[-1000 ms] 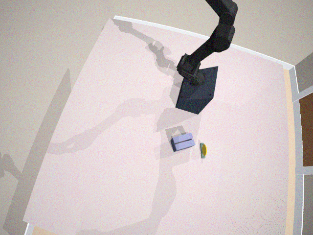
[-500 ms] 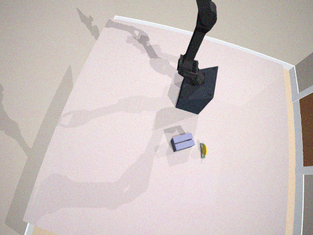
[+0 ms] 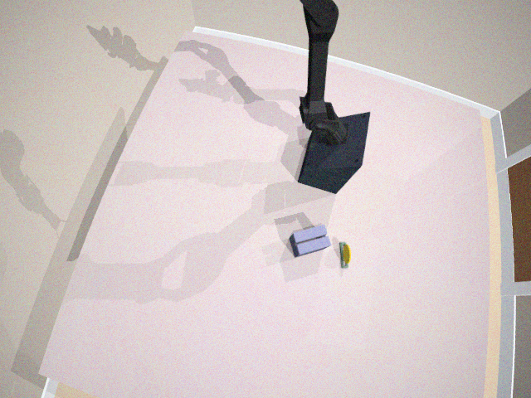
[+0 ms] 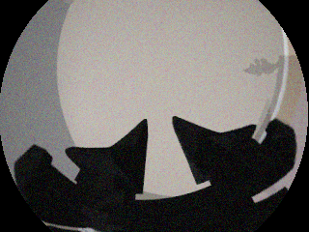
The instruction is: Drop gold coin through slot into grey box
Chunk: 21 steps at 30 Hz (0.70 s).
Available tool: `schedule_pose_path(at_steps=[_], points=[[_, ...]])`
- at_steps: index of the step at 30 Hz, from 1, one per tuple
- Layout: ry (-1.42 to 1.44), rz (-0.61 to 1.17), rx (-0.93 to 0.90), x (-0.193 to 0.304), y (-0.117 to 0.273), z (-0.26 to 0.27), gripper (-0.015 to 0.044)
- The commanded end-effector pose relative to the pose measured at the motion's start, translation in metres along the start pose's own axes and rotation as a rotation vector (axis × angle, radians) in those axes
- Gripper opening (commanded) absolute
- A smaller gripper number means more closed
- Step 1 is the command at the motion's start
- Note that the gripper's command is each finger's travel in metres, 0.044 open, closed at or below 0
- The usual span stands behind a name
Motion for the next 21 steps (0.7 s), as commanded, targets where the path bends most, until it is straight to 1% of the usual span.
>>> schedule_pose_path(at_steps=[1, 4, 8, 14, 17, 18, 21], points=[[-0.004, 0.083, 0.131, 0.031, -0.008, -0.044, 0.0161], [-0.010, 0.163, 0.227, 0.060, -0.008, -0.075, 0.0161], [-0.024, 0.261, 0.336, 0.097, 0.001, -0.107, 0.0161], [-0.018, 0.368, 0.437, 0.136, 0.014, -0.135, 0.0161], [-0.059, 0.363, 0.460, 0.146, 0.020, -0.142, 0.0161], [-0.078, 0.369, 0.480, 0.154, 0.024, -0.147, 0.0161], [-0.046, 0.474, 0.564, 0.191, 0.042, -0.169, 0.0161]])
Point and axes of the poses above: the point midway between the two fingers, 35 mm back from their tips, its own y axis back along the fingers, its own z axis across the jaws, x = y × z, the point moved 6 cm from there along y, back along the fingers, and after that the axes turned 12 degrees about -y, right-handed, at the moved point
